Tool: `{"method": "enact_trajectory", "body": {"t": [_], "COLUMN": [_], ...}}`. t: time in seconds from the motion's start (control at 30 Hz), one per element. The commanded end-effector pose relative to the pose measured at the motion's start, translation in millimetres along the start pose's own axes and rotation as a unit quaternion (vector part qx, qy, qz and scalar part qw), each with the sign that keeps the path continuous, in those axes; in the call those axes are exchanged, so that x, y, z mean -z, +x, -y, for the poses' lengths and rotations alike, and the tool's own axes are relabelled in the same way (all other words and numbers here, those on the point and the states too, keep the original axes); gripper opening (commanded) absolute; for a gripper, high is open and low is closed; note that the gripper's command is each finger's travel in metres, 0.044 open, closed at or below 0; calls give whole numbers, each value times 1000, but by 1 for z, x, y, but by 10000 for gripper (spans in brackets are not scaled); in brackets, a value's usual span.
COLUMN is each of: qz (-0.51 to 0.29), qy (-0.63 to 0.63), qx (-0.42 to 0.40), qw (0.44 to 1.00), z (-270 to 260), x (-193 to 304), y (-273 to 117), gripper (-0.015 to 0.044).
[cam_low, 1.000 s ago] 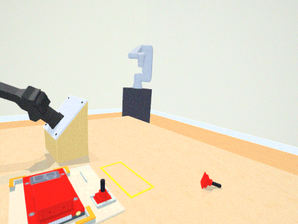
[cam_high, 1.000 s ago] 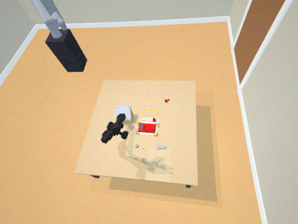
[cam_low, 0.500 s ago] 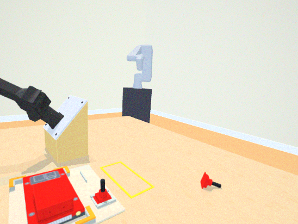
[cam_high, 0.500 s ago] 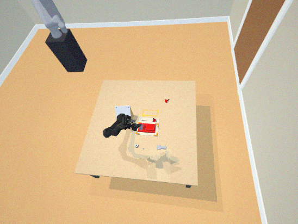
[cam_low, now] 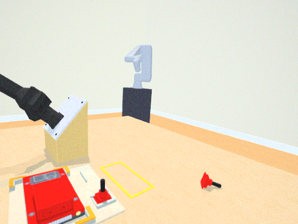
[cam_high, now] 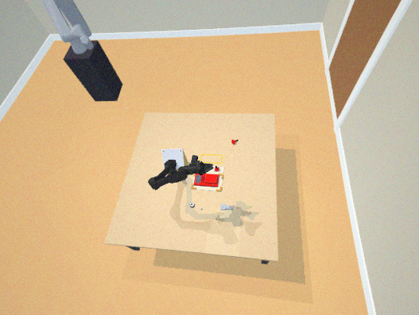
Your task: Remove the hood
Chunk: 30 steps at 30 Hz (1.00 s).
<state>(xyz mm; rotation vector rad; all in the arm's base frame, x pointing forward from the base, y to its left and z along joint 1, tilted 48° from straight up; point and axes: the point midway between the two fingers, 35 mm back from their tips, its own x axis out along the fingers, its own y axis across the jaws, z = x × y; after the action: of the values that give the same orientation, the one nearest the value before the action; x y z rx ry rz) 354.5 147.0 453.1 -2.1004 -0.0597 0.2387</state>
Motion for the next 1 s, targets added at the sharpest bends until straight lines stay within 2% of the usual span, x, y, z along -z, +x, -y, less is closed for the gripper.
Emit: {"method": "enact_trajectory", "body": {"t": [0.0, 0.2, 0.43, 0.7, 0.97], "qz": [-7, -50, -153, -330, -528], "qy": [58, 189, 330, 447, 499], "qx": [-65, -180, -295, -368, -359], "qw": [996, 964, 884, 746, 586], "z": [-36, -106, -195, -295, -382], "x": [-10, -23, -33, -31, -23], "y": [22, 51, 67, 56, 19], "gripper": [440, 440, 440, 440, 440]}}
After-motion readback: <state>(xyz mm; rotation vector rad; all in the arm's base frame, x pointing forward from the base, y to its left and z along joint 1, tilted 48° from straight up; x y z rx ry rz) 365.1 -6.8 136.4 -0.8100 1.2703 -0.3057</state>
